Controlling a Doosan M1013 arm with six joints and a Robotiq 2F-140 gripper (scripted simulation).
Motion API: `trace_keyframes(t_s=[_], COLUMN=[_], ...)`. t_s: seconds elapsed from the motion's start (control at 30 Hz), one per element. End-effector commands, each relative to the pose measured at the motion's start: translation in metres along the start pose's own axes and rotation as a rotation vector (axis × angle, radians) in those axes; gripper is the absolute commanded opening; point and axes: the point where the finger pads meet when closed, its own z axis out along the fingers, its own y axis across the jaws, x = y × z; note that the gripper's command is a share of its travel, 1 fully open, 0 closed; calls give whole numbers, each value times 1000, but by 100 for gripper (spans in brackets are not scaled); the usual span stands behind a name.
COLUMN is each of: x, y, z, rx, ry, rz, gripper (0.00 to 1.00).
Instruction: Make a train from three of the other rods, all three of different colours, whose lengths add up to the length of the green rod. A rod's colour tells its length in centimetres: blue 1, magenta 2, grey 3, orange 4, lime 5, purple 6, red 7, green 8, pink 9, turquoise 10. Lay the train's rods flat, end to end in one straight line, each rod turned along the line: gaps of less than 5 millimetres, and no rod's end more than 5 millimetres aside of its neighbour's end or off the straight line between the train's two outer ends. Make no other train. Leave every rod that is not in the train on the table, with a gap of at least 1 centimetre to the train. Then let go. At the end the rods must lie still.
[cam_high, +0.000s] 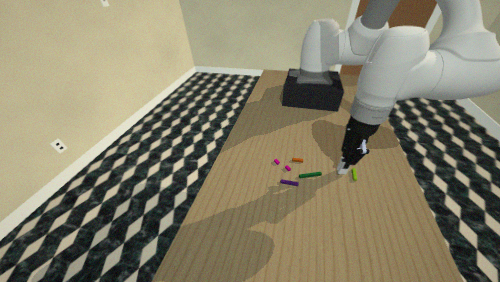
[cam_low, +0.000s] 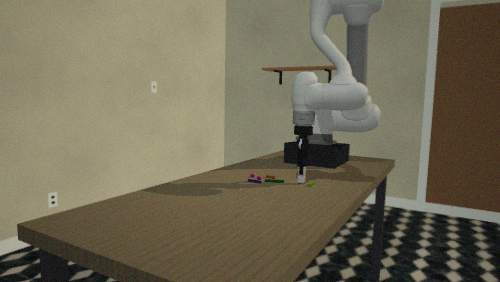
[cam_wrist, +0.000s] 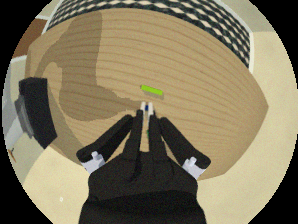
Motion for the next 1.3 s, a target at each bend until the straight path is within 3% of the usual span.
trace_keyframes(t_s=[0.0,1.27], x=[0,0], y=[0,0], z=[2,6], rx=[0,0], ry=[0,0], rz=[0,0], gripper=[3,3])
